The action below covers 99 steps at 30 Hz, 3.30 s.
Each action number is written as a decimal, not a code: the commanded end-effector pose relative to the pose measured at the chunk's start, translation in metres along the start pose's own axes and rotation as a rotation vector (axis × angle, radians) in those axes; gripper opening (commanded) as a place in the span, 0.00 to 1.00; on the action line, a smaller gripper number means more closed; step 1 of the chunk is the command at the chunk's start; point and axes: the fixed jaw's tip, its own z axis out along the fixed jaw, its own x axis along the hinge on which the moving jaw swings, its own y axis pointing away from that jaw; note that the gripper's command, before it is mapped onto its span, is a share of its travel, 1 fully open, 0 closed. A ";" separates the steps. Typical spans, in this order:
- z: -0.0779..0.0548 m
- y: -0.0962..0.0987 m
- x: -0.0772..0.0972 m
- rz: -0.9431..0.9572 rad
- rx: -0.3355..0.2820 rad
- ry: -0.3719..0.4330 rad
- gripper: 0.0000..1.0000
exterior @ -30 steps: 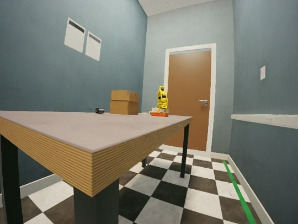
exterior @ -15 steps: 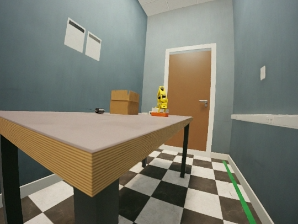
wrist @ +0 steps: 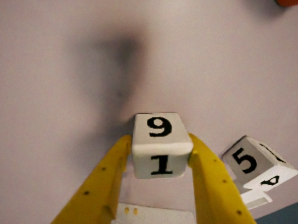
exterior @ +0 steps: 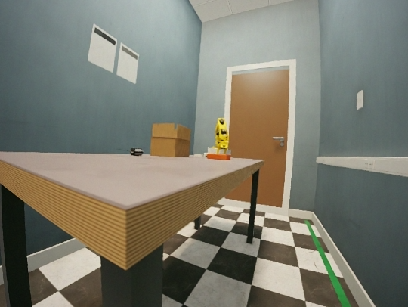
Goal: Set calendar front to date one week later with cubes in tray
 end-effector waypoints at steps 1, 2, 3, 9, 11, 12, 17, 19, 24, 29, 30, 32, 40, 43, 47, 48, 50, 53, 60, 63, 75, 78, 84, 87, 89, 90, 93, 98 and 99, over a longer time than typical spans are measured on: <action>0.006 -0.002 0.006 -0.005 0.000 0.029 0.21; 0.006 -0.002 0.006 -0.005 0.000 0.029 0.21; 0.006 -0.002 0.006 -0.005 0.000 0.029 0.21; 0.006 -0.002 0.006 -0.005 0.000 0.029 0.21; 0.006 -0.002 0.006 -0.005 0.000 0.029 0.20; 0.006 -0.002 0.006 -0.005 0.000 0.029 0.20; 0.006 -0.002 0.006 -0.005 0.000 0.029 0.16; 0.006 -0.002 0.006 -0.005 0.000 0.029 0.13; 0.006 -0.002 0.006 -0.005 0.000 0.029 0.09; 0.006 -0.002 0.006 -0.005 0.000 0.029 0.03; 0.006 -0.002 0.006 -0.005 0.000 0.029 0.03; 0.006 -0.002 0.006 -0.005 0.000 0.029 0.01; 0.006 -0.002 0.006 -0.005 0.000 0.029 0.00; 0.006 -0.002 0.006 -0.005 0.000 0.029 0.00; 0.002 -0.002 0.006 -0.005 0.000 0.029 0.00; 0.000 -0.001 0.006 -0.005 0.000 0.029 0.00; -0.004 -0.001 0.005 -0.005 0.000 0.029 0.00; -0.013 -0.001 0.004 -0.005 0.000 0.029 0.00; -0.028 0.000 0.004 -0.005 0.000 0.029 0.00; -0.036 0.001 0.004 -0.005 0.000 0.029 0.00; -0.044 0.001 0.004 -0.005 0.000 0.028 0.00; -0.044 0.001 0.004 -0.005 0.000 0.021 0.00; -0.041 0.001 0.002 -0.004 -0.005 -0.056 0.00; -0.040 0.001 0.001 -0.004 -0.008 -0.123 0.00; -0.039 0.001 0.000 -0.003 -0.011 -0.172 0.00; -0.039 0.001 0.000 -0.003 -0.011 -0.172 0.00; -0.039 0.001 0.000 -0.003 -0.013 -0.222 0.00; -0.039 0.000 0.001 -0.003 -0.018 -0.324 0.00; -0.039 0.000 0.001 -0.003 -0.019 -0.338 0.00</action>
